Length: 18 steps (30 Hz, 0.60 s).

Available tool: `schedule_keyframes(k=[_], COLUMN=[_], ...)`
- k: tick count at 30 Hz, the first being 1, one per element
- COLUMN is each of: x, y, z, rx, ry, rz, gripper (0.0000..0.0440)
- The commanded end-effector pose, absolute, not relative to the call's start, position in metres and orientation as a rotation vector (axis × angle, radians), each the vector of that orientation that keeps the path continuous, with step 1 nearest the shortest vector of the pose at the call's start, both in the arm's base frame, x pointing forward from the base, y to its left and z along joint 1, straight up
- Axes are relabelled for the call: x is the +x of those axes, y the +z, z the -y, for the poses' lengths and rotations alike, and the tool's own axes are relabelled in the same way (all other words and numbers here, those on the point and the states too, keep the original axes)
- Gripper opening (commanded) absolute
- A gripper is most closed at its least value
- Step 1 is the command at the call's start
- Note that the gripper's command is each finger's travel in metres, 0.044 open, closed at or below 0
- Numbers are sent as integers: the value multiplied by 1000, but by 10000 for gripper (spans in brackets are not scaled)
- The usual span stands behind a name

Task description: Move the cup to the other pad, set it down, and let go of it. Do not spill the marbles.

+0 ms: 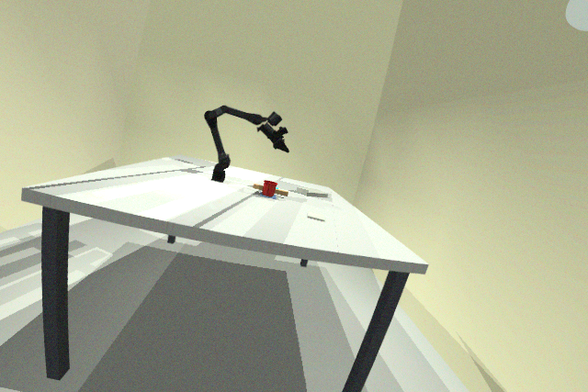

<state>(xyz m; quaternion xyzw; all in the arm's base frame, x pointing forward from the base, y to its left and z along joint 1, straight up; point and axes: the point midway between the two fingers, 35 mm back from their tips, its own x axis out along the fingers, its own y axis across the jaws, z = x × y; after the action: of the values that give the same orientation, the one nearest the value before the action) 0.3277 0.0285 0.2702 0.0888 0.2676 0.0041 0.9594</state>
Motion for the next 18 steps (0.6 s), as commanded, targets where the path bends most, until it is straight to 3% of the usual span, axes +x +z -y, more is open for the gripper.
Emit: schedule_keyframes(k=[1, 18], x=[328, 322], y=[268, 243], z=[-30, -32], rx=[189, 167], ry=[4, -40], rz=[-590, -877], gripper=[86, 108])
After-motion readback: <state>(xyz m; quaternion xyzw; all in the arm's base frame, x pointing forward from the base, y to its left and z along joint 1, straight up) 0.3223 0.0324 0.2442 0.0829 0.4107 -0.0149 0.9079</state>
